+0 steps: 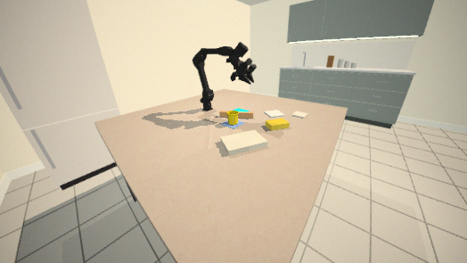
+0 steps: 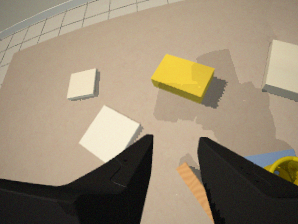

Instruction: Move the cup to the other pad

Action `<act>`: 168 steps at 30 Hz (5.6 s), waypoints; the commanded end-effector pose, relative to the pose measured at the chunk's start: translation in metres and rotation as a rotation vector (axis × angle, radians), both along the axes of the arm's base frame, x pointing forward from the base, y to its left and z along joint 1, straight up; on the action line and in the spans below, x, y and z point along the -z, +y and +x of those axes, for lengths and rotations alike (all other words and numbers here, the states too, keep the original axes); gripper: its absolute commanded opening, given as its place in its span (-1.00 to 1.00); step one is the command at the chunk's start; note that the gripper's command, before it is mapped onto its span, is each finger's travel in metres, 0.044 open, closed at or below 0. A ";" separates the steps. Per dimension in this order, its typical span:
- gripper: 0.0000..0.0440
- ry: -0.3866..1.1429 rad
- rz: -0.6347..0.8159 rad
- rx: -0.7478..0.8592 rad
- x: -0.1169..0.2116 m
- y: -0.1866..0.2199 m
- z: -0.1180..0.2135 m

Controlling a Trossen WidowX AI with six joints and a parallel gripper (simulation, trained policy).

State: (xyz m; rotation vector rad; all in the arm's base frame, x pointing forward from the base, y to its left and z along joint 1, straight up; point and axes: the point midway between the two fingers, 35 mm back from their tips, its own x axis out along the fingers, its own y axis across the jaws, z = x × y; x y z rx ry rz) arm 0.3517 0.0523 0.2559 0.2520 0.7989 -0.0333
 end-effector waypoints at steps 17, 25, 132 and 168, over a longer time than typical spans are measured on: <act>-0.40 0.304 -0.077 0.006 0.026 -0.008 -0.005; -0.42 0.424 -0.124 -0.009 0.039 -0.019 -0.007; -1.00 0.737 -0.406 -0.687 0.116 -0.026 -0.045; -1.00 0.608 -0.449 -0.741 0.132 0.069 -0.086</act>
